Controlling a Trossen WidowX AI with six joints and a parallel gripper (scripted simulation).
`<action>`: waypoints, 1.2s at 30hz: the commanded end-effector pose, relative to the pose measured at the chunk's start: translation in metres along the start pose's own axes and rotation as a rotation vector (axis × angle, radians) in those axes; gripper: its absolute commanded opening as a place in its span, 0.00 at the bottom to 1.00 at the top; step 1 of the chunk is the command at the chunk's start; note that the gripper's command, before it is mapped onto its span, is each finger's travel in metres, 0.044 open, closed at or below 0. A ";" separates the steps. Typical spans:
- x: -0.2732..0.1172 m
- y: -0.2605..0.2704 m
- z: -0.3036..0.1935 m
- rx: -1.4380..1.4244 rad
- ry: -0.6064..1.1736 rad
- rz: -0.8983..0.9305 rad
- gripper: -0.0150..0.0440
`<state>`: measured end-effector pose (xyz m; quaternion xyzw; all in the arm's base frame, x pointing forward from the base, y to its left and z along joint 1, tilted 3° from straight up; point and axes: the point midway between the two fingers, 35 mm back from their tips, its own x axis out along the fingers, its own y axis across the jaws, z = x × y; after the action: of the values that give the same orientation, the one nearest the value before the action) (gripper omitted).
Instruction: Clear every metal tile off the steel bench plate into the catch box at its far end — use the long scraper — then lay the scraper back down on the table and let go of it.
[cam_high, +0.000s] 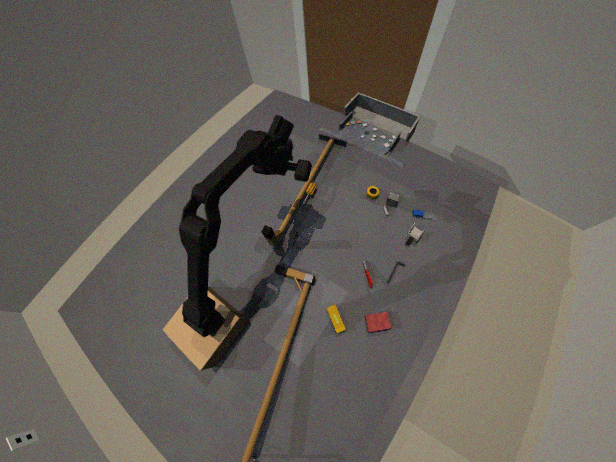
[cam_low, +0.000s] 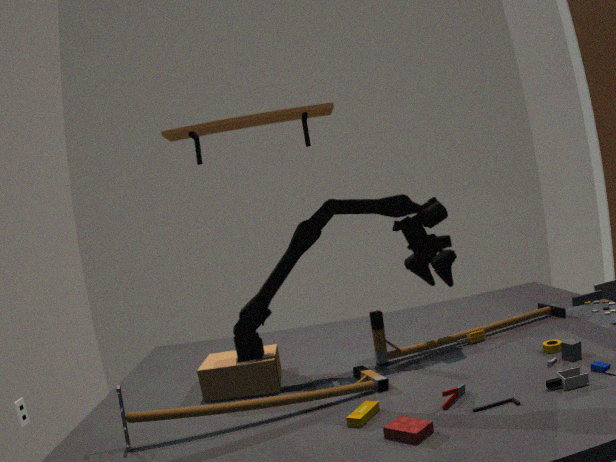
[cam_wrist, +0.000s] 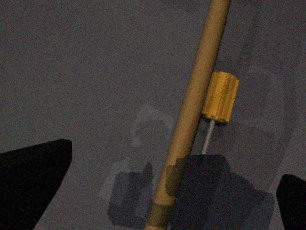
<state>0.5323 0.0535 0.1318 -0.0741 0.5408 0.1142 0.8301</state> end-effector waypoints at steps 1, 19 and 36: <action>0.014 0.001 -0.003 -0.007 0.029 0.014 1.00; 0.046 0.000 -0.012 -0.010 0.095 0.044 1.00; 0.009 -0.006 -0.029 -0.012 0.083 0.010 1.00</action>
<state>0.5154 0.0440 0.1087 -0.0789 0.5764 0.1192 0.8046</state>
